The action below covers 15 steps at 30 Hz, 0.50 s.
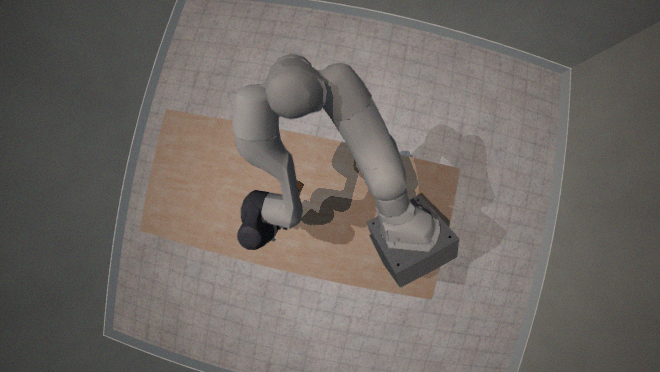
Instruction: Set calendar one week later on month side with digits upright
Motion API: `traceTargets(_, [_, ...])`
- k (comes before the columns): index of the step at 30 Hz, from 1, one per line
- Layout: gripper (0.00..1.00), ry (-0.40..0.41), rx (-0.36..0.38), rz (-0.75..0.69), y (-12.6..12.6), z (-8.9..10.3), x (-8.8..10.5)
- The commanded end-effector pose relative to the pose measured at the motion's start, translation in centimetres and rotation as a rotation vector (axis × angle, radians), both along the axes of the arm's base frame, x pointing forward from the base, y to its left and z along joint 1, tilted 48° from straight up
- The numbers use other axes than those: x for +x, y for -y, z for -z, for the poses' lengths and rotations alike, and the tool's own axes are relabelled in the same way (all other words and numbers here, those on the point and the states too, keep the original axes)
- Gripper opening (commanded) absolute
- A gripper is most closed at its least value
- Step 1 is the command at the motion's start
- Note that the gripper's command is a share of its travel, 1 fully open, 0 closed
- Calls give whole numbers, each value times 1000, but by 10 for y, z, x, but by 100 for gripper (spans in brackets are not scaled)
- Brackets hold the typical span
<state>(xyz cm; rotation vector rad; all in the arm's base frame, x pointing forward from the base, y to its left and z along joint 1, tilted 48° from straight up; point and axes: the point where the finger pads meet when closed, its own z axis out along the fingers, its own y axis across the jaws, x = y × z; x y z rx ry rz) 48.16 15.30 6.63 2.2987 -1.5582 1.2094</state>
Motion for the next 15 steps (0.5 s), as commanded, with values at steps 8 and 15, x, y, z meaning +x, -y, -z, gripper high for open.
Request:
traceTargets(8, [29, 3, 1, 2, 2, 4, 2])
traceTargets(15, [29, 3, 1, 2, 7, 9, 7])
